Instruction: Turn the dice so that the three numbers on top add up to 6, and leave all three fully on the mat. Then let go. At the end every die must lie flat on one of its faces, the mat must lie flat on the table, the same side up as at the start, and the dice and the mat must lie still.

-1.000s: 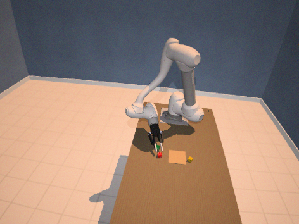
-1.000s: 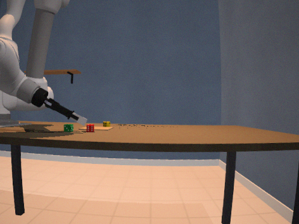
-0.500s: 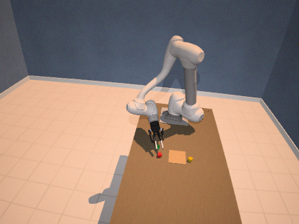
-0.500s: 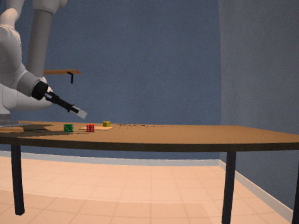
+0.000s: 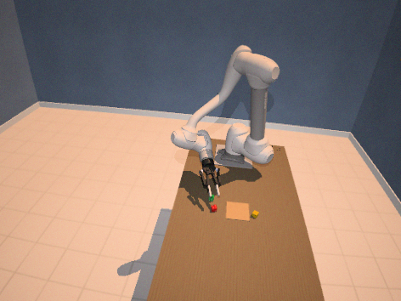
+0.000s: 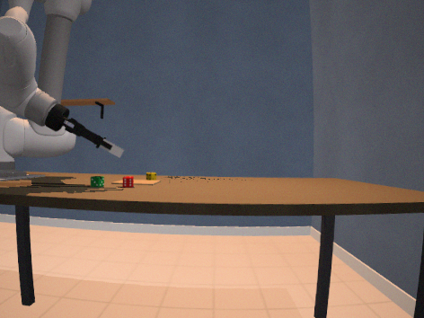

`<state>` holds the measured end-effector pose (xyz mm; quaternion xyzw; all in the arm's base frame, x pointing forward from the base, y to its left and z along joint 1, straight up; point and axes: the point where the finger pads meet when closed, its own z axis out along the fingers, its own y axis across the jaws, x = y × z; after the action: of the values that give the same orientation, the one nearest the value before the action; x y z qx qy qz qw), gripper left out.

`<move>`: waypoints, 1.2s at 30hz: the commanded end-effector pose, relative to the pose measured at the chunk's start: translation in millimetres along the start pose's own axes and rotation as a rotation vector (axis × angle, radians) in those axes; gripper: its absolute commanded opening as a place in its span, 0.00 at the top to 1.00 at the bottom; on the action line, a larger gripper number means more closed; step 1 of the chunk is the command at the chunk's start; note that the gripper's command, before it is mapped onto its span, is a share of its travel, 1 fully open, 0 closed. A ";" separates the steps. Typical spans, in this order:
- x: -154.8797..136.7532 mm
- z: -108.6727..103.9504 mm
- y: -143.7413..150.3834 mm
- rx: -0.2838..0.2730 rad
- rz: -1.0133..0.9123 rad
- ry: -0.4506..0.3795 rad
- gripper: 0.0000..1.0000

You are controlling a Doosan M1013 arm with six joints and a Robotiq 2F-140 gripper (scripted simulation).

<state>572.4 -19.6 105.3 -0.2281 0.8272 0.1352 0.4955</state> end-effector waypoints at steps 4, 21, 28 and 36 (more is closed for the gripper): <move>-6.9 9.1 14.9 -0.072 0.015 0.020 0.72; -14.0 36.9 92.7 -0.433 0.085 0.390 0.72; -9.0 35.7 95.0 -0.452 0.086 0.593 0.72; -10.2 33.3 78.0 -0.383 0.070 0.804 0.72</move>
<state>558.1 72.2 96.9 -0.3258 0.9038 0.2385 0.1416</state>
